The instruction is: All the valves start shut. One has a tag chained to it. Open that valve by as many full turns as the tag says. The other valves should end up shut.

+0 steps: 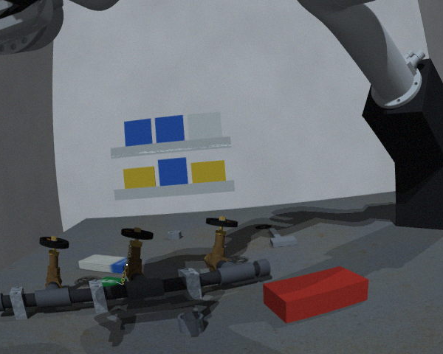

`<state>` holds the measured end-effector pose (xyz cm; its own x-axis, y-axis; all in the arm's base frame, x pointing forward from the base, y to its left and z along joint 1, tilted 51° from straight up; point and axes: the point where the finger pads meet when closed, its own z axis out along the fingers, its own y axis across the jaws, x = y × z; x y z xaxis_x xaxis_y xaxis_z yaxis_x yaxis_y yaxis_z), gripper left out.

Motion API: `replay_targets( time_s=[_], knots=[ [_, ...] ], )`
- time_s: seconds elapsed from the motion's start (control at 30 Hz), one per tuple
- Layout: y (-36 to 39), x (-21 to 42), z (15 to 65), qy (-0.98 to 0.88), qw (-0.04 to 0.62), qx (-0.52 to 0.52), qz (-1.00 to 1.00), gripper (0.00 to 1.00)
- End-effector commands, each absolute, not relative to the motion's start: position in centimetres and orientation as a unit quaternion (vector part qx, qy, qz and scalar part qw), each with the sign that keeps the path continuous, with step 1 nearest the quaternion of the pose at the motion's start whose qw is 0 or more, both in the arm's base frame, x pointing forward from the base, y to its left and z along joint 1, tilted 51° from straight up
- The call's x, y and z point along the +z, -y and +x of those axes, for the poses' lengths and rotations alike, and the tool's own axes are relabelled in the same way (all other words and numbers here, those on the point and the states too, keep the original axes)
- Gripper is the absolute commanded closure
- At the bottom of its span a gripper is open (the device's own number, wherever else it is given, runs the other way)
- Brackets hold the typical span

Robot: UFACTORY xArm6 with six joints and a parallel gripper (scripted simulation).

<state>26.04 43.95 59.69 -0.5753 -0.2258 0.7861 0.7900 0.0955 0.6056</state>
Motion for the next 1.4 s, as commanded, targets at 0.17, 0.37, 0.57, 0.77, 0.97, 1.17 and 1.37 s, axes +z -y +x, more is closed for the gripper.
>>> replay_targets(
  time_s=[0.17,0.37,0.57,0.77,0.97,1.17,1.37],
  knots=[
    [-43.9,59.9,26.0,0.622,0.401,-0.634,-0.225,0.00],
    [-43.9,59.9,26.0,0.622,0.401,-0.634,-0.225,0.00],
    [-43.9,59.9,26.0,0.622,0.401,-0.634,-0.225,0.00],
    [-43.1,58.4,27.7,0.621,0.402,-0.616,-0.270,0.00],
    [-40.5,54.7,31.8,0.606,0.401,-0.573,-0.381,0.00],
    [-38.0,51.9,34.8,0.580,0.396,-0.540,-0.464,0.00],
    [-35.1,49.2,37.6,0.543,0.388,-0.508,-0.545,0.00]
  ],
)
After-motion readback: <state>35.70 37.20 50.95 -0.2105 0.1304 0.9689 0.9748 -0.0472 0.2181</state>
